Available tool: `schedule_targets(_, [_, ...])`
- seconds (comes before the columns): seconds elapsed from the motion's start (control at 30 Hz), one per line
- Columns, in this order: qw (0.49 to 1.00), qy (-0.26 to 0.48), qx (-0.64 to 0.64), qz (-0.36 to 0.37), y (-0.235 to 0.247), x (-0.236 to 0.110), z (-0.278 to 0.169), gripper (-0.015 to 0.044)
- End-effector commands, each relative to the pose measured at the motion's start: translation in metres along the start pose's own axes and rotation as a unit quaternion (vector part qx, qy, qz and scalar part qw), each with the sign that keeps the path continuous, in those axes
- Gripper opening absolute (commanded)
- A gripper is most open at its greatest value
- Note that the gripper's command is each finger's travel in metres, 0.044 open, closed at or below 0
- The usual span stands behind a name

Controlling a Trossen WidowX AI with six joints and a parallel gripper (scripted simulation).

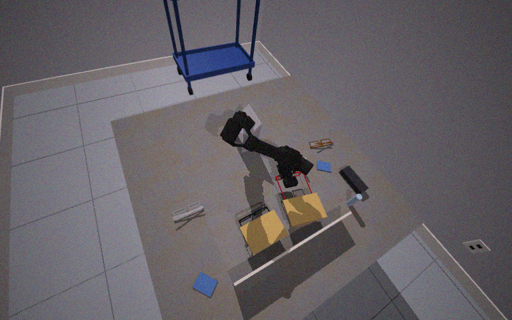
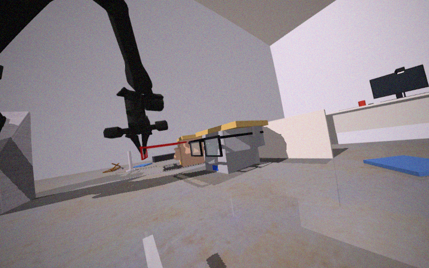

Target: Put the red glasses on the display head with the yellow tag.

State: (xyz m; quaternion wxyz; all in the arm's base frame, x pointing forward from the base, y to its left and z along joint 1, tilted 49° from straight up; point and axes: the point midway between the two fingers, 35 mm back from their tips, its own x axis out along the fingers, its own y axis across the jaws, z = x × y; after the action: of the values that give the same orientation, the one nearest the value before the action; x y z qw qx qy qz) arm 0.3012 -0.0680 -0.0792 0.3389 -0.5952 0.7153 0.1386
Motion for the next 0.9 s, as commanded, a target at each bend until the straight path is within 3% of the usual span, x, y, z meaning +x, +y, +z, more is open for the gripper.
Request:
schedule_targets(0.0, [1.000,0.001,-0.001,-0.002,-0.008,0.000,0.000,0.0000])
schedule_targets(0.87, [1.000,0.001,-0.001,-0.002,-0.045,0.003,-0.001,0.0000])
